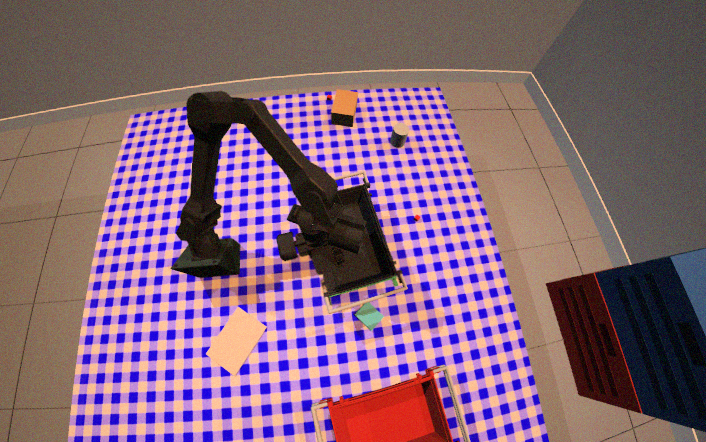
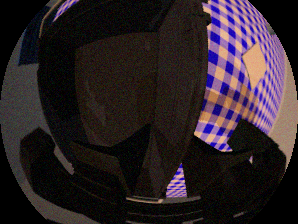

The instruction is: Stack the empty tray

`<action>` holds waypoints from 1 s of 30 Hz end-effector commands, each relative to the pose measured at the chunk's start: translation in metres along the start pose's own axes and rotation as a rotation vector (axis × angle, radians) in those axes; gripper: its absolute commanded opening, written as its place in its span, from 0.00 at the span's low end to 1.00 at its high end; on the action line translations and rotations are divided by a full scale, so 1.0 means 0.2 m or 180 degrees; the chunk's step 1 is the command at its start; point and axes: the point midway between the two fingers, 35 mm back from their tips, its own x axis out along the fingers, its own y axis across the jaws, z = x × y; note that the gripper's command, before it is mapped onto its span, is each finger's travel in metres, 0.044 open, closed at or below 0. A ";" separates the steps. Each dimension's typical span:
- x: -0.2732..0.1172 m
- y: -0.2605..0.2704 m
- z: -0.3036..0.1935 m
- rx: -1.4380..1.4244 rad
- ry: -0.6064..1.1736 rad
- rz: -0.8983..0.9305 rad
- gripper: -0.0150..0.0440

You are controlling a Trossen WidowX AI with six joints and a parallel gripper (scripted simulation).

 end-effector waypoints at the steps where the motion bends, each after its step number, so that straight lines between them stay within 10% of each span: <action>1: 0.00 -0.01 0.00 0.0022 -0.0005 -0.0012 0.63; 16: 0.00 -0.01 0.00 0.0022 -0.0005 -0.0012 1.00; 30: -0.15 0.02 0.01 0.0011 -0.0015 -0.0007 1.00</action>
